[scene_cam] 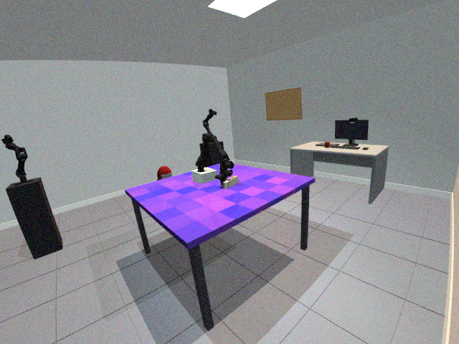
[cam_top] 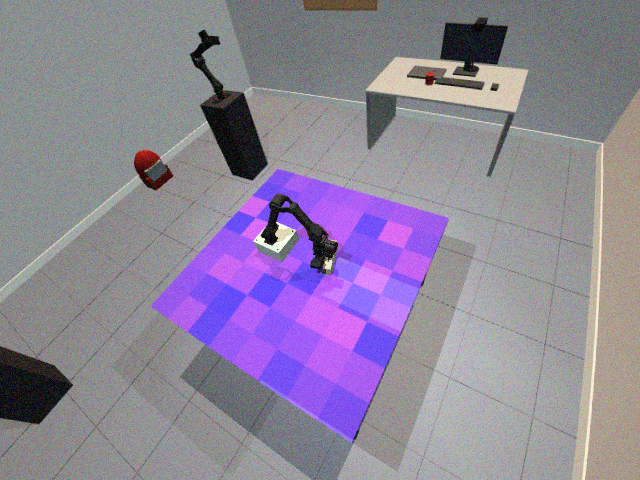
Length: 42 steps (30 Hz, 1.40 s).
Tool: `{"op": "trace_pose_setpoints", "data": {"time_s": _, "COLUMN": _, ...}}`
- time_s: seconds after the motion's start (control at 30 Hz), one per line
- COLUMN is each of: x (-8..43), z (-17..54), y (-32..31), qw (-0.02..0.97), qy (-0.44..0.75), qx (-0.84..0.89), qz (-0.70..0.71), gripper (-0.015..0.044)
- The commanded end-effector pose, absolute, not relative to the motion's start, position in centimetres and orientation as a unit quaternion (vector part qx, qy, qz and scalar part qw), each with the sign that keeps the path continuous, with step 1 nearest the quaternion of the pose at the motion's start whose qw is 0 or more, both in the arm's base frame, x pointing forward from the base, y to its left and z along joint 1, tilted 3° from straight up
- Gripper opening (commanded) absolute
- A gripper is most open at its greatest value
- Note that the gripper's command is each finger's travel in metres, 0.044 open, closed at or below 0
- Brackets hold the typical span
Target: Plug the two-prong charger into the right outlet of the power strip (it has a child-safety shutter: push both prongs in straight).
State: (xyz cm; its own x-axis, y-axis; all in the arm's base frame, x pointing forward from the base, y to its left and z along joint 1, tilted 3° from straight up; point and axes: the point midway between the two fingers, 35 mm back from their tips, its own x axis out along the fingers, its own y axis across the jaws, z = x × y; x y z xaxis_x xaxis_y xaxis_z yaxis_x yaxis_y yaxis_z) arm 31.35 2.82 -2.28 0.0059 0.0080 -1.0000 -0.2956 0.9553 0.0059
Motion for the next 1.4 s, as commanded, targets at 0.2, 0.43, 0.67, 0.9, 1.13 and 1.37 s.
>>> {"op": "trace_pose_setpoints", "data": {"time_s": 0.2, "x": 31.7, "z": -2.2, "y": 3.0, "qw": 0.704, "qy": 0.695, "qx": -0.1, "qz": 0.108, "gripper": 0.0}}
{"op": "trace_pose_setpoints", "data": {"time_s": 0.43, "x": 32.0, "z": -2.1, "y": 3.1, "qw": 0.704, "qy": 0.695, "qx": -0.1, "qz": 0.108, "gripper": 0.0}}
{"op": "trace_pose_setpoints", "data": {"time_s": 0.67, "x": 32.3, "z": -2.1, "y": 3.2, "qw": 0.704, "qy": 0.695, "qx": -0.1, "qz": 0.108, "gripper": 0.0}}
{"op": "trace_pose_setpoints", "data": {"time_s": 0.9, "x": 32.5, "z": -2.1, "y": 3.2, "qw": 0.704, "qy": 0.695, "qx": -0.099, "qz": 0.108, "gripper": 0.0}}
{"op": "trace_pose_setpoints", "data": {"time_s": 1.13, "x": 32.8, "z": -2.0, "y": 3.3, "qw": 0.704, "qy": 0.695, "qx": -0.099, "qz": 0.108, "gripper": 0.0}}
{"op": "trace_pose_setpoints", "data": {"time_s": 1.37, "x": 33.1, "z": -2.0, "y": 3.4, "qw": 0.704, "qy": 0.694, "qx": -0.099, "qz": 0.108, "gripper": 0.0}}
